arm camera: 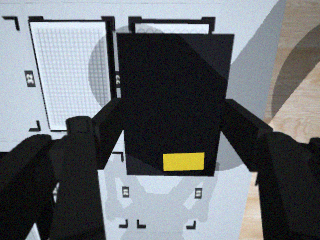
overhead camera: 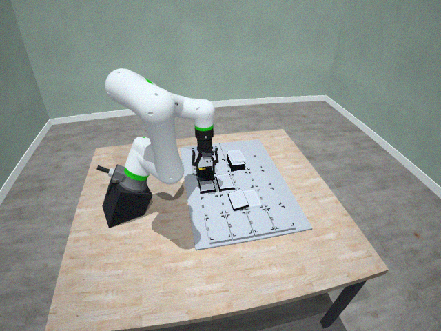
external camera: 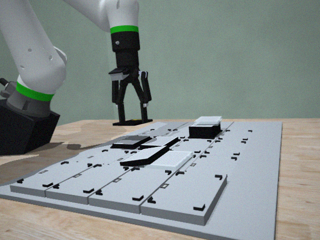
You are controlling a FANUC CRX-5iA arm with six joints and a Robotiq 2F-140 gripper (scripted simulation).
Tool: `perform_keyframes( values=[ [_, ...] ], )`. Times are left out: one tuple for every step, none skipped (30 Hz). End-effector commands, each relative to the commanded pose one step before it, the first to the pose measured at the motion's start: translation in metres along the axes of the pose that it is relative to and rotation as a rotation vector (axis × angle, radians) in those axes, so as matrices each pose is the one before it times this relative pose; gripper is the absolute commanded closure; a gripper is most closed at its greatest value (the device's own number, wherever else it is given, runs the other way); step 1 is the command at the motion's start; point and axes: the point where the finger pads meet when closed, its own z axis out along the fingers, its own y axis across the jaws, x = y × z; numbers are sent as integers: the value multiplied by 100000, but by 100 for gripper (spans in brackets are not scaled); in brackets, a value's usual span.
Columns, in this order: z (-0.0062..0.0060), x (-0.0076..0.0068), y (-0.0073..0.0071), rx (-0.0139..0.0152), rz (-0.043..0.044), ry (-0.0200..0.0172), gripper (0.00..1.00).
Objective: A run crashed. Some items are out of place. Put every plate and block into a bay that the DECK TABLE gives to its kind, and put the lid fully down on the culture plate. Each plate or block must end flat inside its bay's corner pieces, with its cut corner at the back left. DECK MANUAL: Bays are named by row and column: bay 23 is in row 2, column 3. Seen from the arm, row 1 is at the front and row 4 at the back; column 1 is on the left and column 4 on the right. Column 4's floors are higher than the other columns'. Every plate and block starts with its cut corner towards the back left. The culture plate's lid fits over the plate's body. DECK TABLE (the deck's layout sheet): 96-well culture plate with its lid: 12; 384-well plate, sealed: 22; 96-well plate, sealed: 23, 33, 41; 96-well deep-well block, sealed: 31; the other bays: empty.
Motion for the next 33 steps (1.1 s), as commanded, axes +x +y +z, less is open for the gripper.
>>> perform_keyframes(
  values=[
    [-14,566,-45,10,-11,-94,90],
    [4,266,1,1,0,1,90],
    [3,266,2,1,0,1,90],
    [2,336,0,1,0,1,90],
    [2,326,0,1,0,1,90],
    [3,226,-7,-2,-1,-1,90],
    [0,32,3,2,0,2,90],
    [2,24,-3,0,0,0,90],
    [1,13,-3,0,0,0,90],
    [1,3,-4,0,0,0,90],
    [1,-4,-5,0,0,0,90],
    [-1,-11,1,1,0,1,90],
    [1,-8,-4,-1,0,-1,90],
    [1,-9,-2,-1,0,-1,90],
    [0,-13,2,1,0,1,90],
    [0,0,0,0,0,0,90],
    [0,0,0,0,0,0,90],
    [2,-7,-4,-2,0,-1,90],
    [127,-11,4,0,0,0,90],
    [139,-10,-3,0,0,0,90],
    [133,-9,2,0,0,0,90],
    [133,-8,2,0,0,0,90],
    [133,-8,1,0,0,0,90],
    [133,-8,0,0,0,0,90],
    [133,-8,0,0,0,0,90],
    [133,-7,-1,0,0,0,90],
    [133,-7,-1,0,0,0,90],
    [133,-7,-1,0,0,0,90],
    [133,-7,-1,0,0,0,90],
    [133,-6,-1,0,0,0,90],
    [133,-6,-1,0,0,0,90],
    [133,-6,-1,0,0,0,90],
    [0,0,0,0,0,0,90]
  ],
)
